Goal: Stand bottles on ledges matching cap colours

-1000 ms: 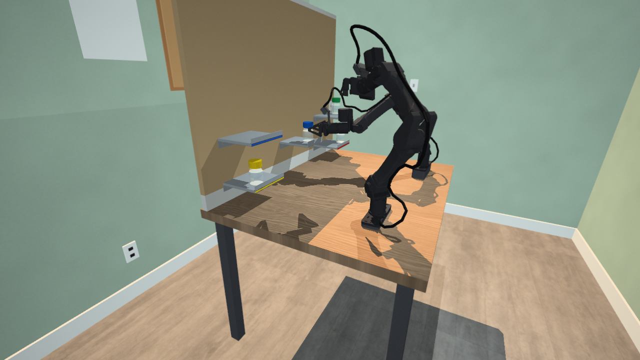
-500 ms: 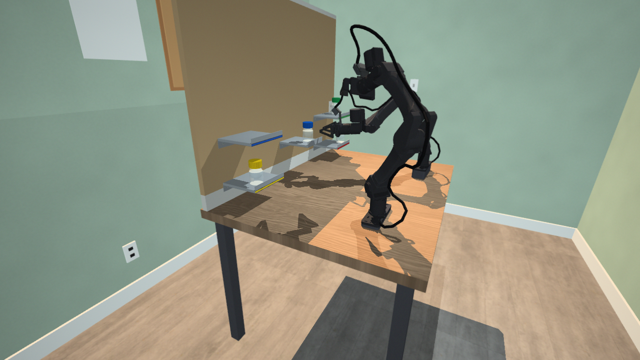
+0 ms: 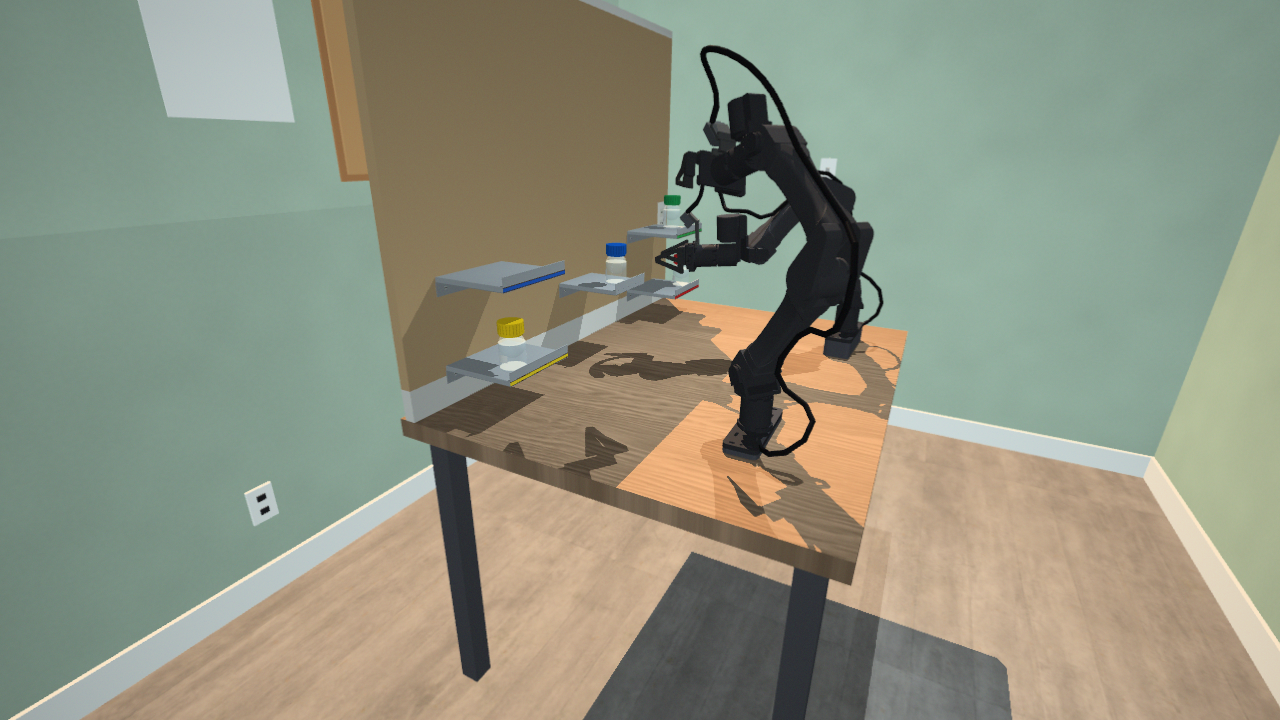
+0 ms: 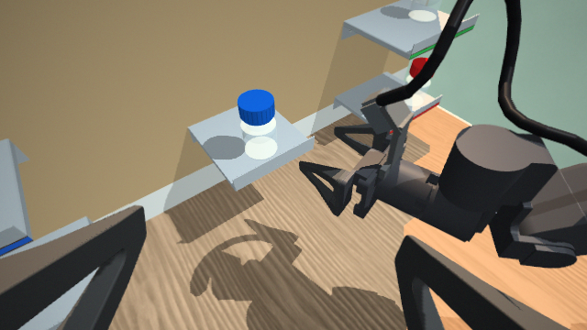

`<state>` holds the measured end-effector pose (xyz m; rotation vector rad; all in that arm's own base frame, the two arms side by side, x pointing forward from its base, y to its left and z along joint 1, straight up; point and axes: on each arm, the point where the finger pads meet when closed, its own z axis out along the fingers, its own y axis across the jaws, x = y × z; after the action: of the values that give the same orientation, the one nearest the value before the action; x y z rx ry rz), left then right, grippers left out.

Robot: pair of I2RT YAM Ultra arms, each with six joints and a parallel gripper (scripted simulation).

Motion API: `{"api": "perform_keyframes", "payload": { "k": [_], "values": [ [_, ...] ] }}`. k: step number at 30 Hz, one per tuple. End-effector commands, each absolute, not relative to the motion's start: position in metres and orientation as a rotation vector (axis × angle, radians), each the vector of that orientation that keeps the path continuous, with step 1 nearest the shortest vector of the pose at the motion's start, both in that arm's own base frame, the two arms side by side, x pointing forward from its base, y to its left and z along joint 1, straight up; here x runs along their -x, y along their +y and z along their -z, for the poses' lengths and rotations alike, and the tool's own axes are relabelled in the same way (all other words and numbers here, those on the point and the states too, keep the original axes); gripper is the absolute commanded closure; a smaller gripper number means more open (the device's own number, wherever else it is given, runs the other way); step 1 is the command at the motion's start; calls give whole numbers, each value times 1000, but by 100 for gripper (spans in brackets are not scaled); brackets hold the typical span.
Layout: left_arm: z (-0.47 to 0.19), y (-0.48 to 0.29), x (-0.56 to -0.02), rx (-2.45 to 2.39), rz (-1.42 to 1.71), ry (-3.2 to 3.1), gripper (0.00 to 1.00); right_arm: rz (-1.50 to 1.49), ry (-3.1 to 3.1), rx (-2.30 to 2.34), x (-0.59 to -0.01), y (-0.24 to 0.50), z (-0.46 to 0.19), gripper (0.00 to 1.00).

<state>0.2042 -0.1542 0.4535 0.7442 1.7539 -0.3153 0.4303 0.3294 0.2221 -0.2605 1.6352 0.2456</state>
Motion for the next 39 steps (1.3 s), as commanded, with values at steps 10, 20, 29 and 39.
{"api": "perform_keyframes", "payload": {
  "k": [10, 20, 29, 39],
  "values": [
    [-434, -208, -303, -426, 175, 1656, 0, -134, 1720, 249, -416, 210, -261, 11],
    [-372, -242, -326, -345, 100, 1671, 0, -93, 1625, 120, -391, 88, -360, 11],
    [-348, -250, -325, -386, 83, 1705, 0, -33, 1575, 45, -380, 23, -403, 11],
    [-348, -250, -325, -385, 84, 1704, 0, 9, 1538, -1, -377, -1, -421, 11]
  ]
}}
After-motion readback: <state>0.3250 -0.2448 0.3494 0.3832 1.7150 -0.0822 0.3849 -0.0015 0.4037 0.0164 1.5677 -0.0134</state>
